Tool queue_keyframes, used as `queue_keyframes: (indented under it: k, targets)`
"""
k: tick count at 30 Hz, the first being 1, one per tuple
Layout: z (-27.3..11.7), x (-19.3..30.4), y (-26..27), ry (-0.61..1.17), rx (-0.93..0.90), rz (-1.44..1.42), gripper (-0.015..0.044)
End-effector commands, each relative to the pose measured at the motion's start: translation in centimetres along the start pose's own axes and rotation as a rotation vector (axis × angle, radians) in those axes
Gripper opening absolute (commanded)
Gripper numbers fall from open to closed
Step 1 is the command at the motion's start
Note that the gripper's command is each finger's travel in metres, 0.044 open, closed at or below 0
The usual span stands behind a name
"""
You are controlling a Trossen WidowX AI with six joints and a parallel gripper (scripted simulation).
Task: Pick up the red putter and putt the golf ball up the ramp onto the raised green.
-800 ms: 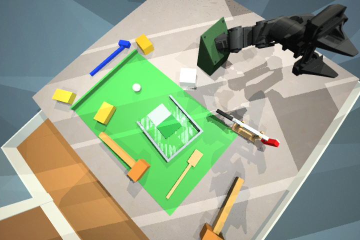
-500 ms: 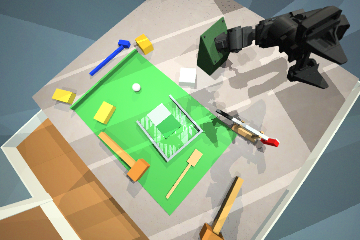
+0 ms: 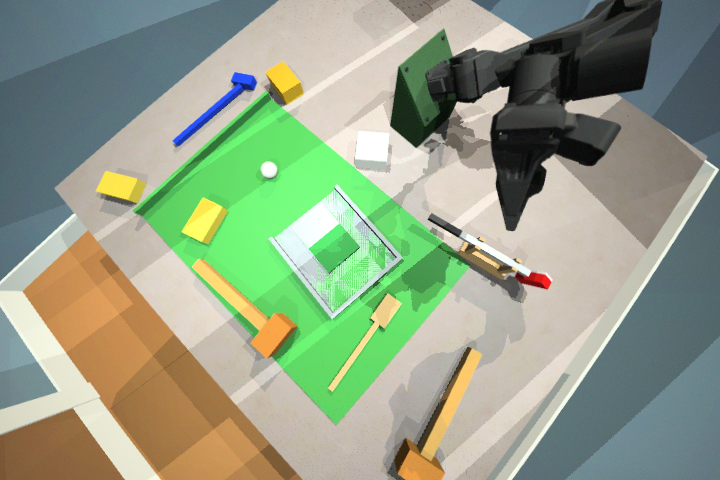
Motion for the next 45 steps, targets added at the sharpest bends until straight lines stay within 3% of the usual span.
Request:
queue_keyframes:
  k: [1,11,20,45]
  targets:
    - [2.7,6.2,3.9,0.247,-0.326,-0.033,0.0440]
    - [2.3,10.7,10.6,0.368,-0.815,-0.037,0.0440]
    - [0.0,10.9,16.5,0.299,-1.273,0.058,0.0440]
    - [0.2,11.2,18.7,0.291,-1.294,0.066,0.0440]
Point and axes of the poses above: the point midway between the two fingers, 35 mm back from their tips, its own z axis out along the fingers, its own y axis across the jaws, x = y × z, the point moved 1 cm from there along -z, back along the fingers, and after that the axes turned 2 degrees about -z, right-handed, at the moved point
